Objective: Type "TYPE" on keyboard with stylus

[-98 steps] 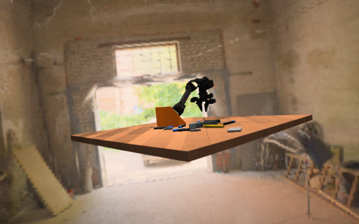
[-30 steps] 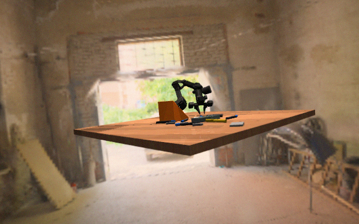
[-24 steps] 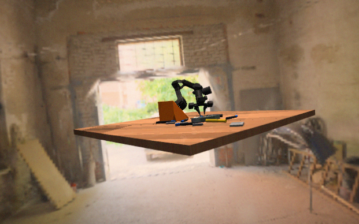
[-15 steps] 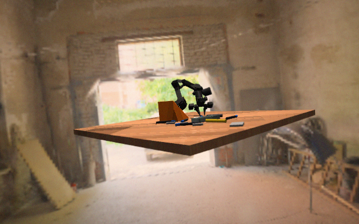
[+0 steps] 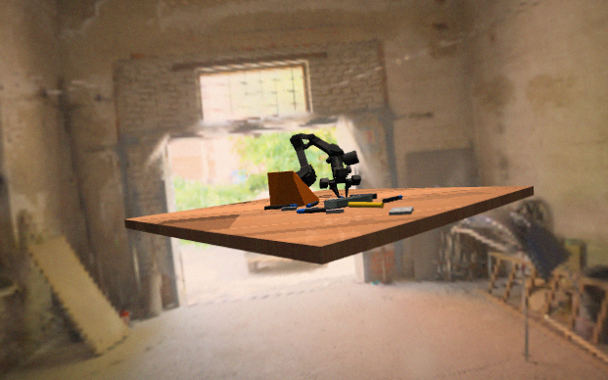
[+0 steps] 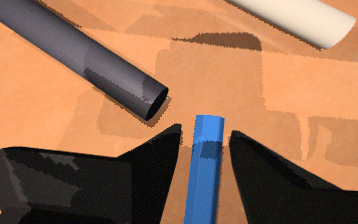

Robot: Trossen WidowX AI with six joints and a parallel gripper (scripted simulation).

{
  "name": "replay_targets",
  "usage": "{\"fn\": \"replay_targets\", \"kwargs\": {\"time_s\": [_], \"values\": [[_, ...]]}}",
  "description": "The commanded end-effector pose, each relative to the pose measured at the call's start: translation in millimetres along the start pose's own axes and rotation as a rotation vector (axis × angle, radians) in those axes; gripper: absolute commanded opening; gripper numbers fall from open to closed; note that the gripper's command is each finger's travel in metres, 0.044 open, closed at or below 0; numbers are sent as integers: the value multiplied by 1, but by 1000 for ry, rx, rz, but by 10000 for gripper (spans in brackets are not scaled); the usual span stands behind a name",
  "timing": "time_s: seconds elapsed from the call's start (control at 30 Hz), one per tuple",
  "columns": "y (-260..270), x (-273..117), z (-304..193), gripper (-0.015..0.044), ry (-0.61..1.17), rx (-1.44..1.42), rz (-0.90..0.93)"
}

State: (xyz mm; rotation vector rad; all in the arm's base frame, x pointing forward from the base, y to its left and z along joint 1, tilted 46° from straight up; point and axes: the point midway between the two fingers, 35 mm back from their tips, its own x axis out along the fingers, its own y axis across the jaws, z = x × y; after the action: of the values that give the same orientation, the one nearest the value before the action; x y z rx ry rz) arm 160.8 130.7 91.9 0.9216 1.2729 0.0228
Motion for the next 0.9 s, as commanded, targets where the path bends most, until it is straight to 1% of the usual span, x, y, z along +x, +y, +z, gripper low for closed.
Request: {"fn": "replay_targets", "kwargs": {"time_s": [0.0, 0.07, 0.23, 0.3, 0.47, 0.87], "values": [[-2, 2, 0, 150, -3, 5, -7], [-2, 2, 0, 150, -3, 5, -7], [-1, 1, -1, 19, 1, 0, -2], [-1, 1, -1, 5, 1, 0, -2], [-1, -3, 2, 0, 0, 0, -4], [-1, -31, 20, 0, -1, -1, -10]]}}
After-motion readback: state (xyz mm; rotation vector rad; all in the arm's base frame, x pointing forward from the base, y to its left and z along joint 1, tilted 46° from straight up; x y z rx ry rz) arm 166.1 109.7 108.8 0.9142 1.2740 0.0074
